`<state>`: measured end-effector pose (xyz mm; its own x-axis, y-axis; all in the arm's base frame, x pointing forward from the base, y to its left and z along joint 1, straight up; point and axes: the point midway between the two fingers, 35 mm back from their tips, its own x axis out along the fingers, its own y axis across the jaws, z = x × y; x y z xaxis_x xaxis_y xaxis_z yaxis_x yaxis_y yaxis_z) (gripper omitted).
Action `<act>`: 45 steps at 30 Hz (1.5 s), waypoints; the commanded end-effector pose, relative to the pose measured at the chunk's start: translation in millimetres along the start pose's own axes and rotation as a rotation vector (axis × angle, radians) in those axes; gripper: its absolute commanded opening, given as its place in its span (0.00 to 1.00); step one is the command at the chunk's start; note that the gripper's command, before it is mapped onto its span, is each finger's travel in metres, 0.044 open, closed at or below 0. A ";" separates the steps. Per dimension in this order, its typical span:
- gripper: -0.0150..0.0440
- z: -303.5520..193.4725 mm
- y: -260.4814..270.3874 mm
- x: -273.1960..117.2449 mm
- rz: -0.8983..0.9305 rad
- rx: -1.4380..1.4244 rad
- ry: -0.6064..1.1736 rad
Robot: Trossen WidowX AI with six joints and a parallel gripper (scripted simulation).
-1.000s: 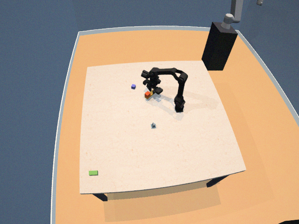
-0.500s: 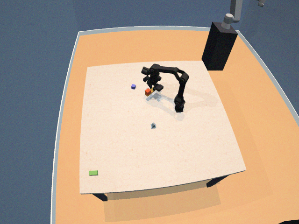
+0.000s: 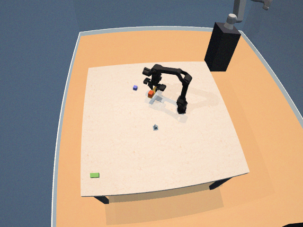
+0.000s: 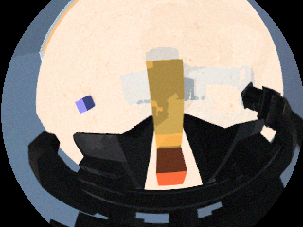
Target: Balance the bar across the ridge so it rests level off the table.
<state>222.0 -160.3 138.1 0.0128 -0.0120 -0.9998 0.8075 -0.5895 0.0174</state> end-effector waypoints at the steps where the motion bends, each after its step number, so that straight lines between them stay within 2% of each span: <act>1: 0.25 -7.9 -0.2 -2.6 0.007 -0.130 0.003; 45: 0.25 -102.3 -16.8 -4.3 0.015 -1.886 0.003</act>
<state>265.9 -72.5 141.1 0.0237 -0.0089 -0.9997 0.3967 0.9180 0.0012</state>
